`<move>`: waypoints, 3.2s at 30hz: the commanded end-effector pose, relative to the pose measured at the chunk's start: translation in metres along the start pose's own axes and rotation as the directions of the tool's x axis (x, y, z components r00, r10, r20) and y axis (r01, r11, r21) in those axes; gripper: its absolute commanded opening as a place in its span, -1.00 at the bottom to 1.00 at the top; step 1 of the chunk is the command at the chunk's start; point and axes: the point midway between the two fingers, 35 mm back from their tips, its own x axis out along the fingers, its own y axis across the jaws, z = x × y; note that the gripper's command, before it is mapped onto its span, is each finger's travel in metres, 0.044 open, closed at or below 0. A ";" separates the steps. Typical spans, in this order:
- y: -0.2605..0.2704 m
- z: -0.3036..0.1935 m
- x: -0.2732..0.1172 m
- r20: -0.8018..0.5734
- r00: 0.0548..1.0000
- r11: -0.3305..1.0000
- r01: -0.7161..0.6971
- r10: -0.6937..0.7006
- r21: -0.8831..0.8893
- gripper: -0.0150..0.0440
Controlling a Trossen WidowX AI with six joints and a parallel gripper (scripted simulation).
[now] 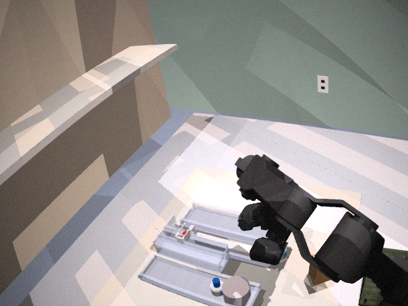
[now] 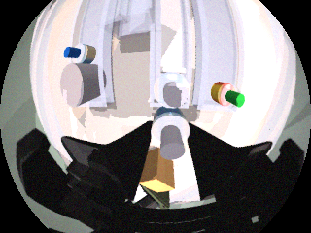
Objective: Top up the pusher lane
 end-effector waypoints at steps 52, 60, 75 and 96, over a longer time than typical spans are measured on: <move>0.000 0.033 -0.004 0.018 1.000 1.000 0.003 -0.003 -0.007 -0.49; 0.000 0.036 -0.006 0.018 1.000 1.000 0.003 -0.003 -0.007 -0.49; 0.001 0.043 -0.009 0.018 1.000 1.000 0.003 -0.003 -0.008 -0.49; 0.001 0.044 -0.007 0.019 1.000 1.000 0.003 -0.003 -0.008 -0.49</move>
